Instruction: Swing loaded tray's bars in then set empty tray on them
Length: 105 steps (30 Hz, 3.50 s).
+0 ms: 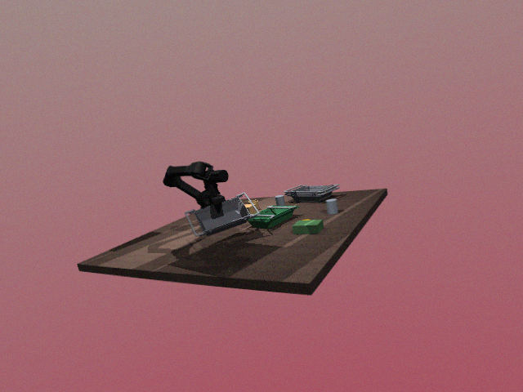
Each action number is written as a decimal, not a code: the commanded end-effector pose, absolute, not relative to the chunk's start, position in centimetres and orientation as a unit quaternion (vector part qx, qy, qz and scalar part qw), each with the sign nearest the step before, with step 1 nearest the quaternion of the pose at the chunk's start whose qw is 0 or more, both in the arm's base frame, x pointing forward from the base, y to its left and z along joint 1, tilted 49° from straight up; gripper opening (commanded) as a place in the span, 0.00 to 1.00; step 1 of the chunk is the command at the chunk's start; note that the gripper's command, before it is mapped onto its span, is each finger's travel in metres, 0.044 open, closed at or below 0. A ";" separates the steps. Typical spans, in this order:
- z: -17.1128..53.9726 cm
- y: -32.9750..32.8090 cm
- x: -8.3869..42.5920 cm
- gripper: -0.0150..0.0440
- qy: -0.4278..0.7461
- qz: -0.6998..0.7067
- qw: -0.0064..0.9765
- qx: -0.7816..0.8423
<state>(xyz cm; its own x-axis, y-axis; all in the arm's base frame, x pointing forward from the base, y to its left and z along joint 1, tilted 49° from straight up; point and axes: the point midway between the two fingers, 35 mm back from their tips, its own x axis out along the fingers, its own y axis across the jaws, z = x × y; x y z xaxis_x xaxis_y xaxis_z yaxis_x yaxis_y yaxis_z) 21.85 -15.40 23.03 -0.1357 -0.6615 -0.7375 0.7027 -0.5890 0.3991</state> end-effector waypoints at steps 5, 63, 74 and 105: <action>22.1 -13.8 24.5 0.25 0.043 -0.746 0.468 0.472; 7.8 2.8 34.8 0.25 0.163 -0.740 0.560 0.336; 6.4 4.2 34.8 0.25 0.167 -0.738 0.568 0.323; 6.4 4.3 34.9 0.25 0.167 -0.738 0.568 0.323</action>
<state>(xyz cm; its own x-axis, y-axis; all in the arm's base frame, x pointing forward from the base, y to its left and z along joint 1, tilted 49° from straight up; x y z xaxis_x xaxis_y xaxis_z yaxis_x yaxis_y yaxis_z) 34.76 3.76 6.14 -0.1630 -0.7293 -0.6645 0.9444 -0.3103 0.1089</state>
